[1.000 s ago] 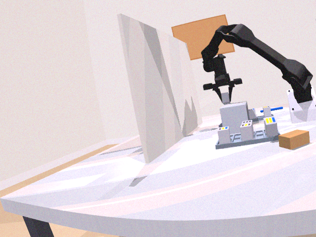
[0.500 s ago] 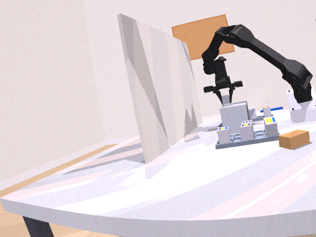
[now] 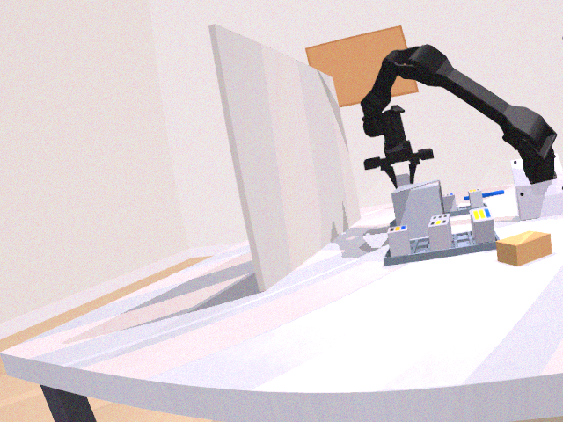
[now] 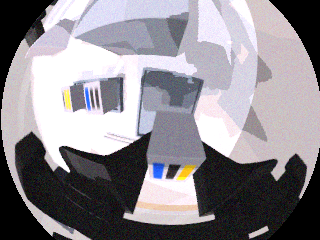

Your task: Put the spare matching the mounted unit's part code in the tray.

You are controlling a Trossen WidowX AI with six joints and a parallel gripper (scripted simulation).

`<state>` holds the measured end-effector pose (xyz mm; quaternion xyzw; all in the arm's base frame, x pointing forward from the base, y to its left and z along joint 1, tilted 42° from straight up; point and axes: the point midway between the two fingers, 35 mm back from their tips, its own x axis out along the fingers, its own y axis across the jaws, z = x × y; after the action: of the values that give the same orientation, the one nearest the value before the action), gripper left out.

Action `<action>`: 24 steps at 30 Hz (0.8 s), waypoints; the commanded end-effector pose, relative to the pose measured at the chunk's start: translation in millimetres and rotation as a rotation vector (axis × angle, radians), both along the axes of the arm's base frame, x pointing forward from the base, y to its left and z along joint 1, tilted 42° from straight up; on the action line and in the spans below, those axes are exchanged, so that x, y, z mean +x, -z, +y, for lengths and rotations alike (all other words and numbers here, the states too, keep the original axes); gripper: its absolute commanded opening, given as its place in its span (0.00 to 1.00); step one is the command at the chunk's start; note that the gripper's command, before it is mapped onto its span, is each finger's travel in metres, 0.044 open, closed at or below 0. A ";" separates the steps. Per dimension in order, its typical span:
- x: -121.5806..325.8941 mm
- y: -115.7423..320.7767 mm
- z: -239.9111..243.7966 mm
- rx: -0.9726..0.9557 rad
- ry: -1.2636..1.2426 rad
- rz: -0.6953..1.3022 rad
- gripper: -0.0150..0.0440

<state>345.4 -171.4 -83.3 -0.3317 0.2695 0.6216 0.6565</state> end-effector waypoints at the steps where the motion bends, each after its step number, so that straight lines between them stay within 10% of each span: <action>1: -1.3 3.6 4.6 0.009 0.005 0.005 0.25; 24: -1.7 16.6 17.5 0.010 0.004 0.005 0.25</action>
<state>345.4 -157.9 -97.1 -0.3314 0.2688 0.6217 0.6568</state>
